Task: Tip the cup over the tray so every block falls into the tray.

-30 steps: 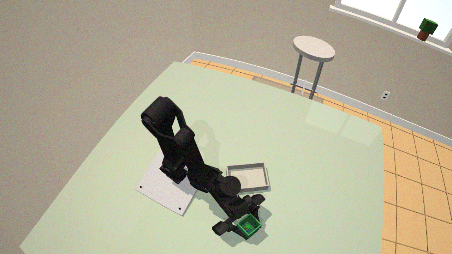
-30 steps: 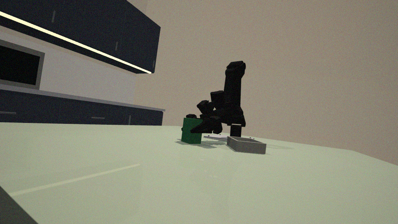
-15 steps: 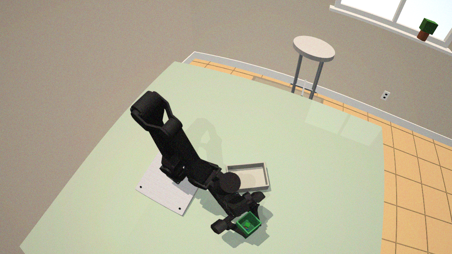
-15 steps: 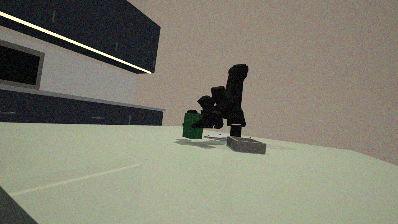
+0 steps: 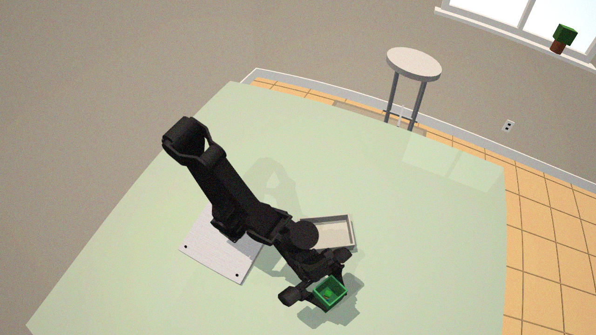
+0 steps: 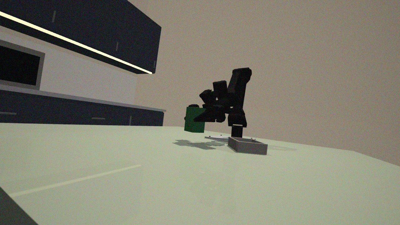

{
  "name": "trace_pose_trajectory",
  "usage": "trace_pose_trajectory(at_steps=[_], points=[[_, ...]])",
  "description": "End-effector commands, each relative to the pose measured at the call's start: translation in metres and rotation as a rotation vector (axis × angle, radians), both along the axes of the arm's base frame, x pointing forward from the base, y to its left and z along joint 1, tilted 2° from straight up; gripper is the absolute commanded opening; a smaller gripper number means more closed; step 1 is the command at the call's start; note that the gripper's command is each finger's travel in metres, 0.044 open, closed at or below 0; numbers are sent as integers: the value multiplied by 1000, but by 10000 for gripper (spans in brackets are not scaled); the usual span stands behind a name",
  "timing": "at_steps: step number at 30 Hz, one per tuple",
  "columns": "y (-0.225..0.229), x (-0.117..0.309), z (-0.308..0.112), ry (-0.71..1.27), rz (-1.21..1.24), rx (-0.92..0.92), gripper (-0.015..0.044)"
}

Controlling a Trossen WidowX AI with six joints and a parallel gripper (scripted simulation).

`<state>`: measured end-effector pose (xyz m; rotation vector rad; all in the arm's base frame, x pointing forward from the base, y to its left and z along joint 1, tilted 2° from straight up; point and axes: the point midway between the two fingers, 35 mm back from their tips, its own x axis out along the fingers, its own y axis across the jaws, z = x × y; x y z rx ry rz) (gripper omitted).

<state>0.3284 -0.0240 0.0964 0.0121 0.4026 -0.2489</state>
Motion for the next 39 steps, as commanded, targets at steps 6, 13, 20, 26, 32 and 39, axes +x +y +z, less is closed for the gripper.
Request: trace_pose_trajectory(at_steps=[6,13,20,26,32,39], points=[[3,2,12,-13,9,0,0],[42,-5,15,-5,159,0,0],[80,-17,17,3,313,0,0],[111,-31,20,9,445,0,0],[139,-48,21,15,577,-1,0],[170,-72,23,20,731,-3,0]])
